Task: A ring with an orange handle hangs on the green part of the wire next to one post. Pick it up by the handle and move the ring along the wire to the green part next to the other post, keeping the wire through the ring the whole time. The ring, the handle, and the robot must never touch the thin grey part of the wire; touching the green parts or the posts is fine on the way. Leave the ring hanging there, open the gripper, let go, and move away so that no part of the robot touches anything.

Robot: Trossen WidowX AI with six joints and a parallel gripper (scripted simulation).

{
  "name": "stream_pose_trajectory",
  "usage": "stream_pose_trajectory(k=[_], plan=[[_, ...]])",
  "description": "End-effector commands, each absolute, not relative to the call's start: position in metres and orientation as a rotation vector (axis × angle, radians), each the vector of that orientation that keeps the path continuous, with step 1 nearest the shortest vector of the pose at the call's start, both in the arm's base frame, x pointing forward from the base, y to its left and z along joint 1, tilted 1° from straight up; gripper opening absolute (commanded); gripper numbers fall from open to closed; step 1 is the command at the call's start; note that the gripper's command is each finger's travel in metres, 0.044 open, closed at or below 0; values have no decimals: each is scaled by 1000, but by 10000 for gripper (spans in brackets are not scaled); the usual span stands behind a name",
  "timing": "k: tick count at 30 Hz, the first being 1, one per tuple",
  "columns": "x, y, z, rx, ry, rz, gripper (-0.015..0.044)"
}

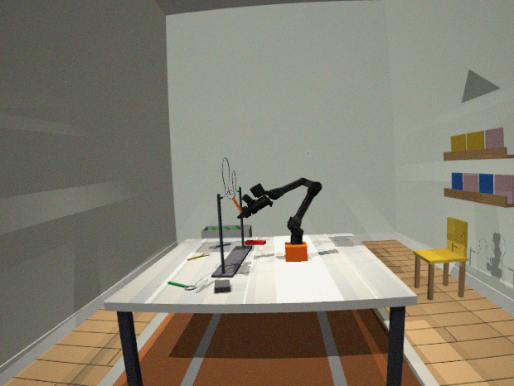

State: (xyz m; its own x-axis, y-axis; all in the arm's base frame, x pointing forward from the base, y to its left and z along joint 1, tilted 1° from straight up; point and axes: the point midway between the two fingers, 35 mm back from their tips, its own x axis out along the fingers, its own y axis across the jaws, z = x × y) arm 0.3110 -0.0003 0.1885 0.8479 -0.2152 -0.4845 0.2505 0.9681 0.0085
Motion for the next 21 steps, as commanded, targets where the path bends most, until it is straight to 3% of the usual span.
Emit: stream_pose_trajectory(k=[1, 21], plan=[[313, 6, 190, 104, 501, -242, -150], [322, 68, 207, 471, 484, -141, -150]])
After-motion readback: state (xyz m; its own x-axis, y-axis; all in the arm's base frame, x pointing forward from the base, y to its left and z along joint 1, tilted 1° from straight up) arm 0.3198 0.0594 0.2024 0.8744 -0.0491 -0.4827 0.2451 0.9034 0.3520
